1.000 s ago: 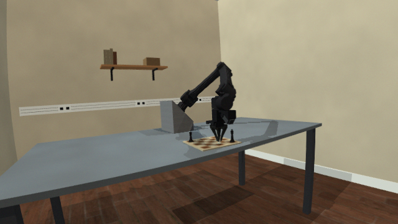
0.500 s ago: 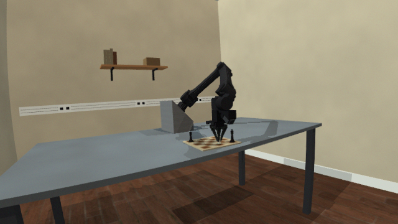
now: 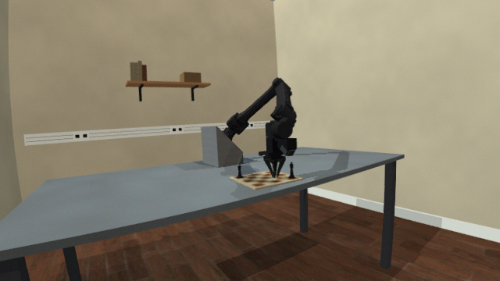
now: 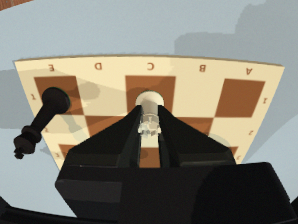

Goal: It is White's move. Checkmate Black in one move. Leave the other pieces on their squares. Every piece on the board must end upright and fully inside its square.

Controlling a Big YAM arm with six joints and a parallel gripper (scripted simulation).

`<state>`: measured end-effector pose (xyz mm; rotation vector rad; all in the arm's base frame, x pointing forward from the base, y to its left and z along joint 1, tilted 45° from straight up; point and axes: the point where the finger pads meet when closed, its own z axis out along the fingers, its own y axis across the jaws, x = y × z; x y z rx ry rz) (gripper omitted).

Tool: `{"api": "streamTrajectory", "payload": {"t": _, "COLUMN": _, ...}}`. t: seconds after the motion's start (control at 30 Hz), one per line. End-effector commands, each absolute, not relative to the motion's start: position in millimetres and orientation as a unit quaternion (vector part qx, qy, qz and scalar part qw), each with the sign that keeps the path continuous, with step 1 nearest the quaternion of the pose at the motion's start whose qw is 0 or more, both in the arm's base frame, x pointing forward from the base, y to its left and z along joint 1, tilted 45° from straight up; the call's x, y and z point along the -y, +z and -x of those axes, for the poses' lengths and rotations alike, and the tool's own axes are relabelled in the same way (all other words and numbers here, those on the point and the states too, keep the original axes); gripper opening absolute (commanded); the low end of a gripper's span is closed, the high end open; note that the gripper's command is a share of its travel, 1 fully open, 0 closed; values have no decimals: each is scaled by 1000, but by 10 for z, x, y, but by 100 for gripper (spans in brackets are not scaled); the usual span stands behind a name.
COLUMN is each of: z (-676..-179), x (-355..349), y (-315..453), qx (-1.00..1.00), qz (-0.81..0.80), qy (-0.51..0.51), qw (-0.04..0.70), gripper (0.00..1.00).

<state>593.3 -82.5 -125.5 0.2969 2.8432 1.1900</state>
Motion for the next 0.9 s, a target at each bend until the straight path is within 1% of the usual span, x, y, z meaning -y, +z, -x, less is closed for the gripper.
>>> {"api": "streamTrajectory", "payload": {"t": 0.0, "z": -6100, "x": 809, "y": -1198, "qx": -920, "qz": -79, "qy": 381, "qw": 41, "gripper": 0}}
{"api": "streamTrajectory", "payload": {"t": 0.87, "z": -6119, "x": 828, "y": -1182, "qx": -920, "qz": -78, "qy": 381, "qw": 41, "gripper": 0}}
